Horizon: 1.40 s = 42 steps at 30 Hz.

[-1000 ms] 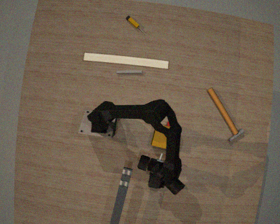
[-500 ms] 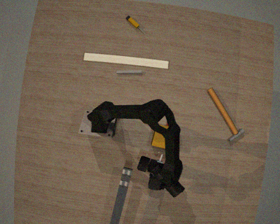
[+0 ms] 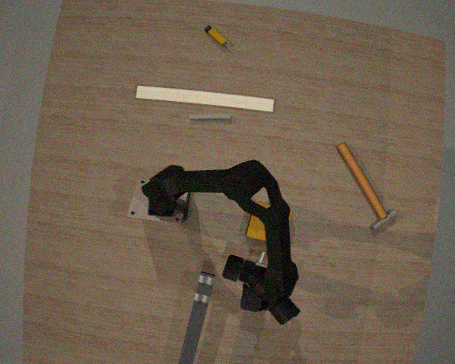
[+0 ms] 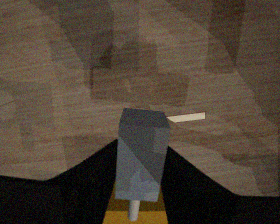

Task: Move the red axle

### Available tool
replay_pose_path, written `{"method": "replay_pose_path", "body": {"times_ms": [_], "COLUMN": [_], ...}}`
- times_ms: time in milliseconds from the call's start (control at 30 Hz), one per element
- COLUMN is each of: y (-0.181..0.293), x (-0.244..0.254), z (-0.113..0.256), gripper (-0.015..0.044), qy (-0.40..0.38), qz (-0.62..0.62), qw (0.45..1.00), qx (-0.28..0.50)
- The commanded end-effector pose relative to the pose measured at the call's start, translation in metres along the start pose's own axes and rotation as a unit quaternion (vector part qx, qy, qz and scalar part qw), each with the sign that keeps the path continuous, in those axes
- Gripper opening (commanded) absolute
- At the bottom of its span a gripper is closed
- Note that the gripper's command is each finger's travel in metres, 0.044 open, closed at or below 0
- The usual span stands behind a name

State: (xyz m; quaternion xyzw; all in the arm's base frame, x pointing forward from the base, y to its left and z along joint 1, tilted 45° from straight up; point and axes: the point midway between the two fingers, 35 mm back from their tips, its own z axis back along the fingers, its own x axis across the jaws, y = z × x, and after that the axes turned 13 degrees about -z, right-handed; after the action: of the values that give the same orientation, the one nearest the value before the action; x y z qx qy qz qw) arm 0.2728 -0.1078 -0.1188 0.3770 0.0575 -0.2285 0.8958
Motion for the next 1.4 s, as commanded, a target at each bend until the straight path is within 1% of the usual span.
{"method": "replay_pose_path", "body": {"times_ms": [0, 300, 667, 767, 1367], "y": [0.001, 0.000, 0.025, 0.027, 0.027], "x": [0.002, -0.002, 0.030, 0.032, 0.034], "z": [0.011, 0.019, 0.019, 0.019, -0.008], "gripper": [0.0000, 0.0000, 0.0000, 0.0000, 0.0000], "qy": [-0.006, -0.005, -0.006, -0.006, -0.006], "qz": [0.005, 0.005, 0.006, 0.006, 0.006], "qw": [1.000, 1.000, 1.000, 1.000, 1.000], "qx": [-0.004, -0.004, -0.003, -0.003, -0.003]}}
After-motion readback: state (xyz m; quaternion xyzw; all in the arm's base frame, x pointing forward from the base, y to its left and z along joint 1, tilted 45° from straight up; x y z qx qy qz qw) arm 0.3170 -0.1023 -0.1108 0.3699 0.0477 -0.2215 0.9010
